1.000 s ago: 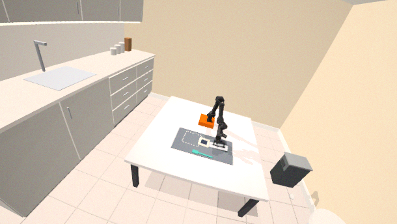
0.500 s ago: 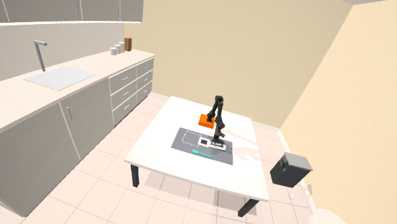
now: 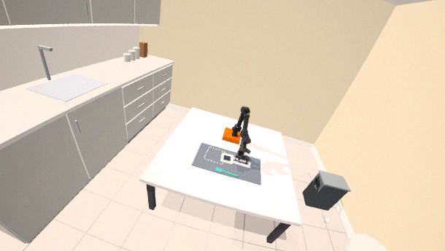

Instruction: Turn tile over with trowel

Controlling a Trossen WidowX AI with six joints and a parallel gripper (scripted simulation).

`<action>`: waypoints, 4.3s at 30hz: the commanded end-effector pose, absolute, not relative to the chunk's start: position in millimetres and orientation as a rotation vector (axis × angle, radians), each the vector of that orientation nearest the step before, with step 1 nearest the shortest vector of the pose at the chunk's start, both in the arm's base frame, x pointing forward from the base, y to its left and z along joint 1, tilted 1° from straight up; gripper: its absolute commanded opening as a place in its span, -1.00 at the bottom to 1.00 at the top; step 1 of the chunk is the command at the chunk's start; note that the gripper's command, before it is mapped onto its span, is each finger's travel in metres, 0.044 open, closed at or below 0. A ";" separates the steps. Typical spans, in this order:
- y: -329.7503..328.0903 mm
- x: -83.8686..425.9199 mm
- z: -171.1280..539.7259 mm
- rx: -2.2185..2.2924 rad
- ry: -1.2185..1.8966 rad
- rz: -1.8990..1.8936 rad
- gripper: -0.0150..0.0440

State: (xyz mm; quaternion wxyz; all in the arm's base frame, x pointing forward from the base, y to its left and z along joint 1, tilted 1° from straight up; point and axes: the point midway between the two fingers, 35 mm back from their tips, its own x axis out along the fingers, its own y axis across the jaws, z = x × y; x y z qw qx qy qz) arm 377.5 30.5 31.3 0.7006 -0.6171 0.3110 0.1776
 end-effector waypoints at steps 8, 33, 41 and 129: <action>23.7 381.8 67.3 -1.422 0.689 0.363 -0.49; -52.5 365.0 101.5 -1.429 0.692 0.361 -0.49; -68.2 361.5 97.4 -1.430 0.692 0.361 -0.49; -8.9 374.0 127.5 -1.425 0.690 0.362 -0.49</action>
